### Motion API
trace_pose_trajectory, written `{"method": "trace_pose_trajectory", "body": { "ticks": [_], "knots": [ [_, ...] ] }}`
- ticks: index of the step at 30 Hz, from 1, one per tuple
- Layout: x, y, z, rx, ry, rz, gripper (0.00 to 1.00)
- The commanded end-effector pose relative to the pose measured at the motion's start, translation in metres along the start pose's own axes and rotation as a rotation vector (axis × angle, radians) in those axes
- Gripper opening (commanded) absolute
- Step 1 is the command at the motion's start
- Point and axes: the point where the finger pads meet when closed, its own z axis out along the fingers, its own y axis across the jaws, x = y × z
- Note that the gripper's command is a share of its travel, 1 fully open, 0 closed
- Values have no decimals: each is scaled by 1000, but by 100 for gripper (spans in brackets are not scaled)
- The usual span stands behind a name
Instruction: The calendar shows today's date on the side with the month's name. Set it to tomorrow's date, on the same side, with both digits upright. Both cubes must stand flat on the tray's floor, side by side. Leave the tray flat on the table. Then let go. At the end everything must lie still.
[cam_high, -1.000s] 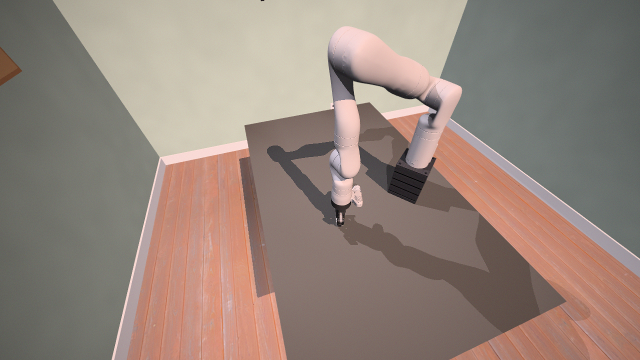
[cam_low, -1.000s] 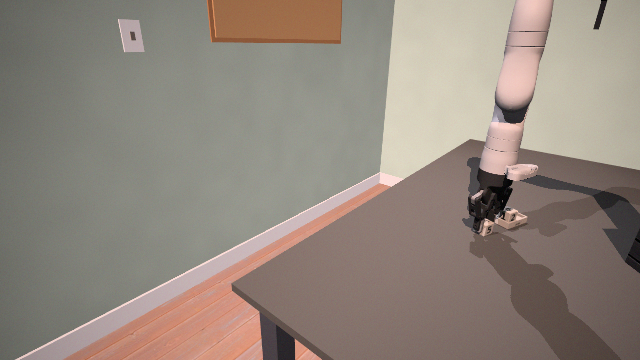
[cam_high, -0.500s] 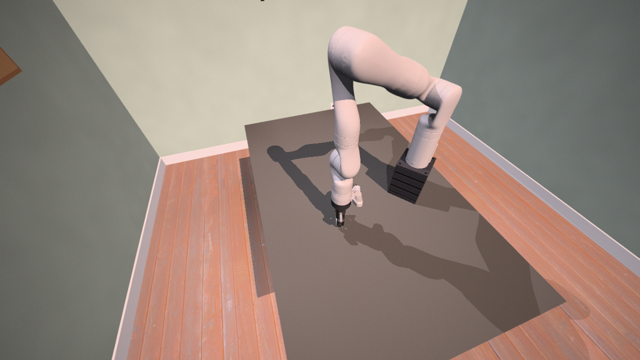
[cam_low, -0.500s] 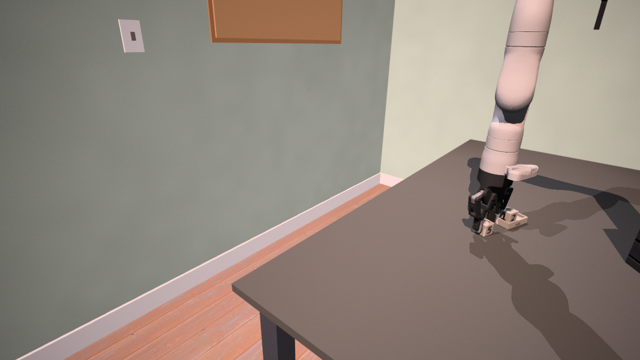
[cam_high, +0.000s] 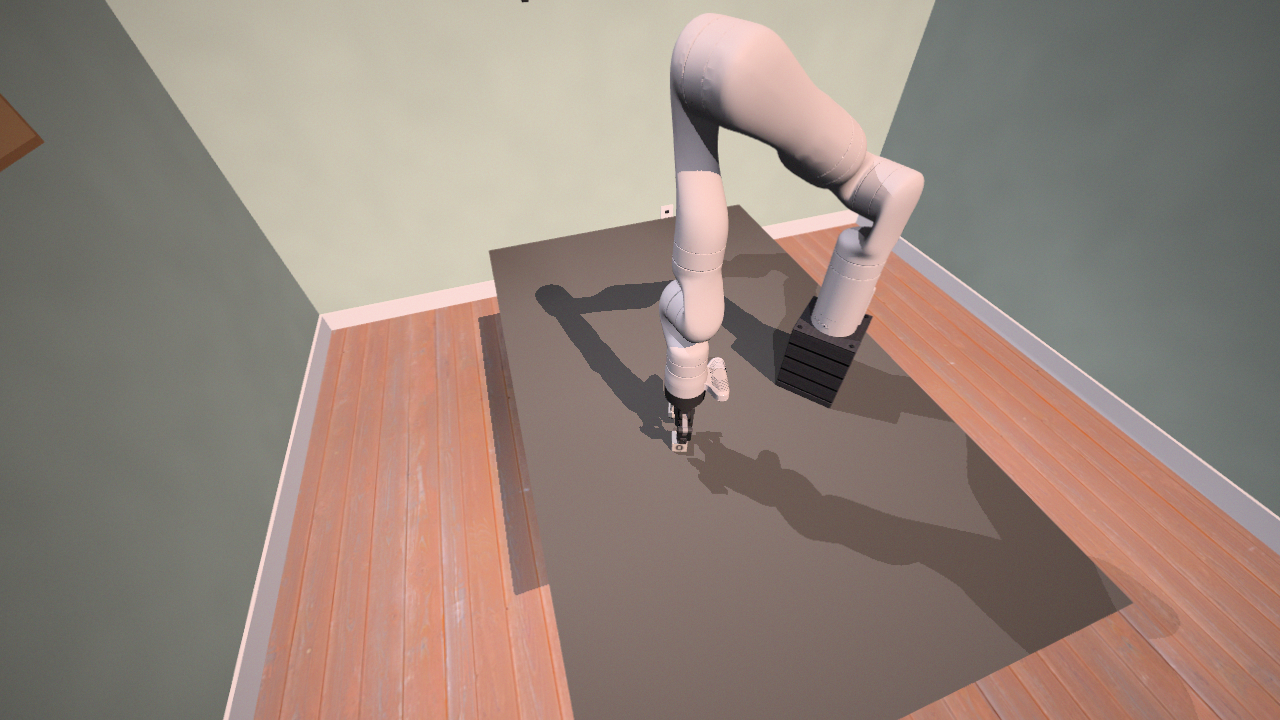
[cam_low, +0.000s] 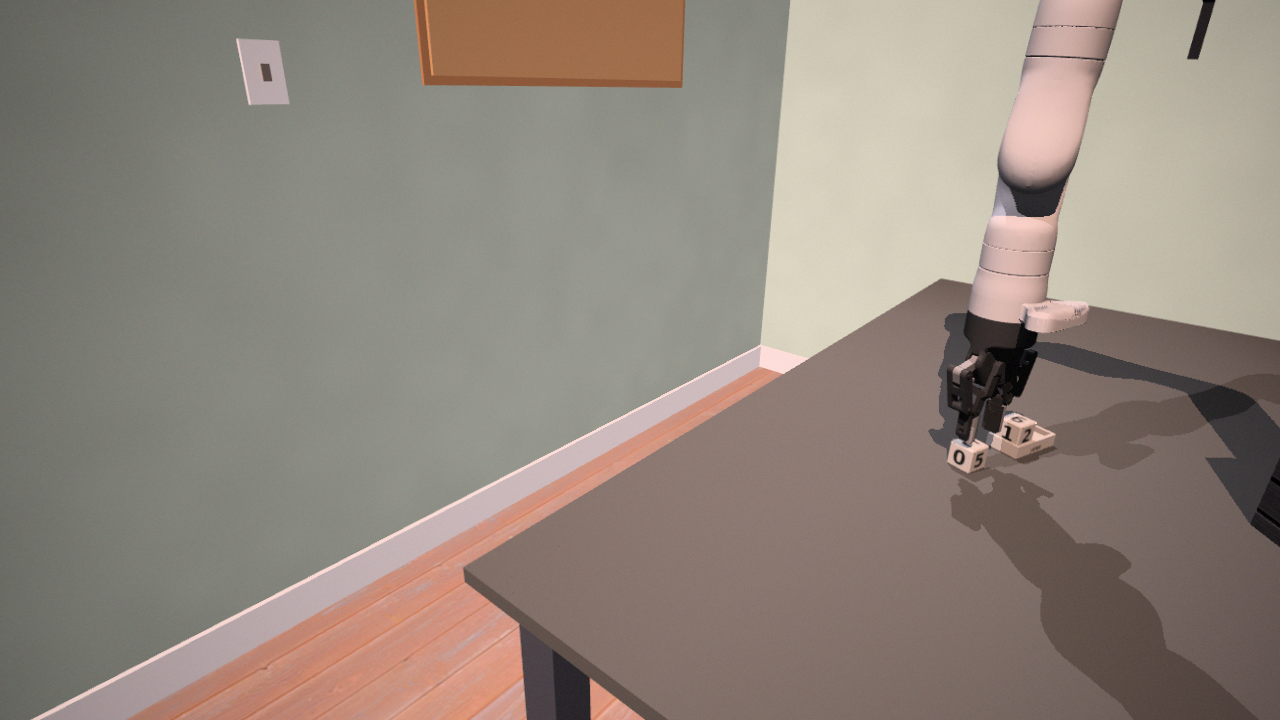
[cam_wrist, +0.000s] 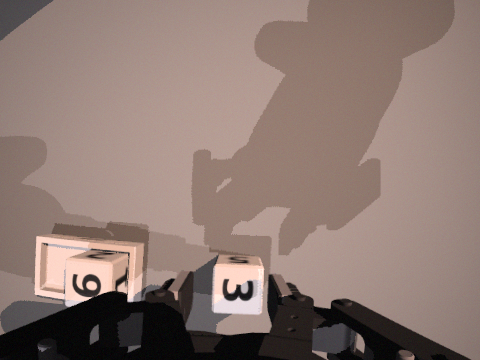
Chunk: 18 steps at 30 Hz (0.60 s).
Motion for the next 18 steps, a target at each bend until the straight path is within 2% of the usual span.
{"method": "trace_pose_trajectory", "body": {
  "ticks": [1, 9, 17, 18],
  "knots": [
    [-5, 4, -19, -11, -16, -1, 48],
    [-5, 4, -53, -11, -16, -1, 48],
    [-5, 4, -58, -11, -16, -1, 48],
    [-5, 4, -58, -11, -16, -1, 100]
  ]
}}
